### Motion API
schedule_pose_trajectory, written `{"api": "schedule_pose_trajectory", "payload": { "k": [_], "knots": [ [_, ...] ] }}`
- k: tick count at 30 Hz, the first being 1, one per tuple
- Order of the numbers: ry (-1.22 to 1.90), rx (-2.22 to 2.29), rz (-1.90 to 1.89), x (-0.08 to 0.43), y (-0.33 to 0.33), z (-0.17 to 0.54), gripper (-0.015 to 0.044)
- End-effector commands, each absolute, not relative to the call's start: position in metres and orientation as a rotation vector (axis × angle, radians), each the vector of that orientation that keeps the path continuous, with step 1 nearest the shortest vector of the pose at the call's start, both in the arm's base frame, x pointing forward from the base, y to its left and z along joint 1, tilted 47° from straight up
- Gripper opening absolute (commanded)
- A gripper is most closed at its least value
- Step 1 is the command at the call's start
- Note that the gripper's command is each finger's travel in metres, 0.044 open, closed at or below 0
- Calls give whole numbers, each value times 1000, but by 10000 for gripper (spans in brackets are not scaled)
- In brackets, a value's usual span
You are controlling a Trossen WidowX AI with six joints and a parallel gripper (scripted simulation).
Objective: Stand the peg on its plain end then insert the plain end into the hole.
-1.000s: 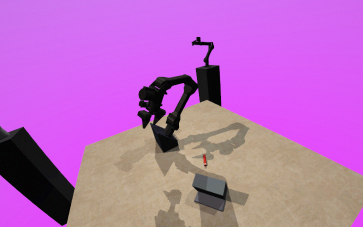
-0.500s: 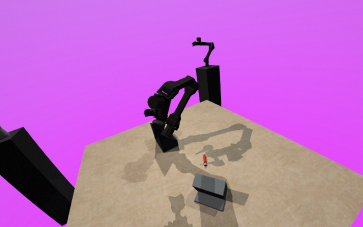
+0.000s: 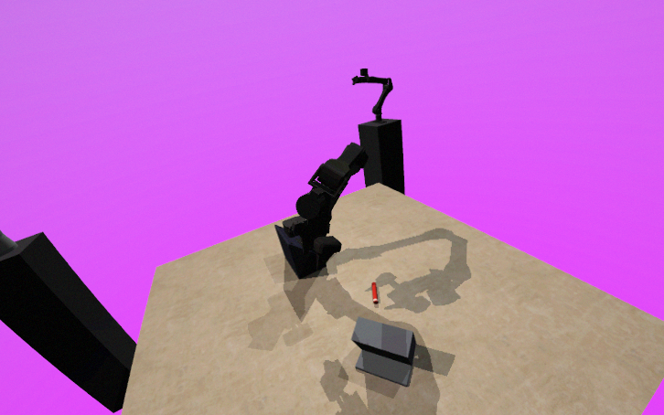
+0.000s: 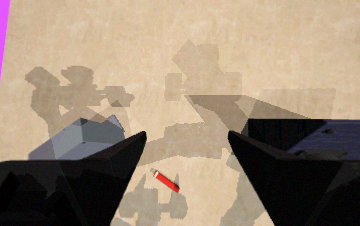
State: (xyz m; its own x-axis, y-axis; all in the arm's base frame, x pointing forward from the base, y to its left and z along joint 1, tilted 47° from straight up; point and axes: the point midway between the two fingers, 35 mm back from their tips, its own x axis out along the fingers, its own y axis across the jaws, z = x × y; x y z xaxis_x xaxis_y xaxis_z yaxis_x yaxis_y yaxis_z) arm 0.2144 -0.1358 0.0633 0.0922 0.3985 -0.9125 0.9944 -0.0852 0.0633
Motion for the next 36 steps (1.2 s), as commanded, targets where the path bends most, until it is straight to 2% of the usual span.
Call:
{"api": "schedule_pose_trajectory", "payload": {
  "k": [1, 28, 36],
  "knots": [
    [1456, 1537, -819, 233, -119, 65, 440],
    [1607, 1119, 148, 306, 25, 85, 440],
    [1607, 1109, 171, 307, 29, 85, 440]
  ]
}}
